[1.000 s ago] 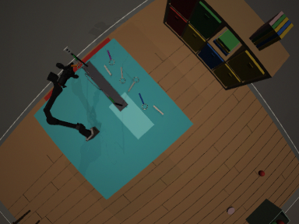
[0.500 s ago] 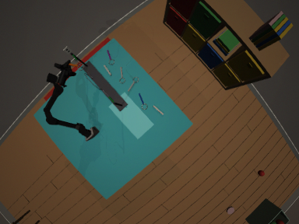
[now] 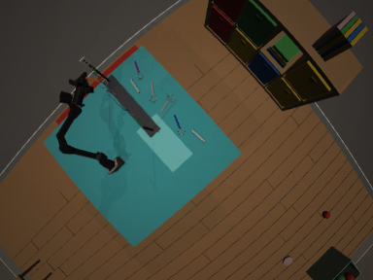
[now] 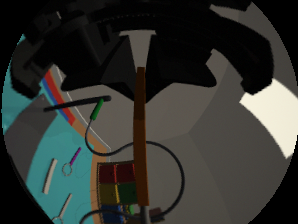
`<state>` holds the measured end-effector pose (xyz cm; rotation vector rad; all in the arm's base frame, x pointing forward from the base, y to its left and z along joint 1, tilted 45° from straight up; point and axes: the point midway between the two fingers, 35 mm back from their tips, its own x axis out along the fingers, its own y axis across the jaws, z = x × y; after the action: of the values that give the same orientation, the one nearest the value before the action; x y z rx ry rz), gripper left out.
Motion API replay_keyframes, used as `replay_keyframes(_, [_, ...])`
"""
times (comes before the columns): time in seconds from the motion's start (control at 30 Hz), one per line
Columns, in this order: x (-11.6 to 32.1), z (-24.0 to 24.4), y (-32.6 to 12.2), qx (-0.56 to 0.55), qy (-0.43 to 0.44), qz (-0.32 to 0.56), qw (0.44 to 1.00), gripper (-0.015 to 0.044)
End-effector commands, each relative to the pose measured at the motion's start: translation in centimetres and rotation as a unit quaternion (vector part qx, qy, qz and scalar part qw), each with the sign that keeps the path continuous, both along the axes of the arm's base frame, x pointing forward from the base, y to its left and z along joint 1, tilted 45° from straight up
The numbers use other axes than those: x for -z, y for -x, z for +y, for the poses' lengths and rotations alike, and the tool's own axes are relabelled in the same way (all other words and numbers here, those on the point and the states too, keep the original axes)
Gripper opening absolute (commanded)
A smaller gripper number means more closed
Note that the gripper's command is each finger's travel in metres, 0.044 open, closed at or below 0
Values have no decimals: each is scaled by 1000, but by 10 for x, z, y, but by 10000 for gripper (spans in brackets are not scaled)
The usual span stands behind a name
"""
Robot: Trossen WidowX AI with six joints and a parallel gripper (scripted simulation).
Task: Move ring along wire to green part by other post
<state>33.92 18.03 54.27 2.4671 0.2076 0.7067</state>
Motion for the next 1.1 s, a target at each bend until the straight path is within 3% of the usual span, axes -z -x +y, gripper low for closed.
replay_keyframes(0.0, [-2, -4, 0, 2, -33, 2, 999, -150])
replay_keyframes(0.5, [-2, 3, 0, 2, -72, 3, 997, -150])
replay_keyframes(1.07, [23, 40, 2, 4, 56, -6, 998, -150])
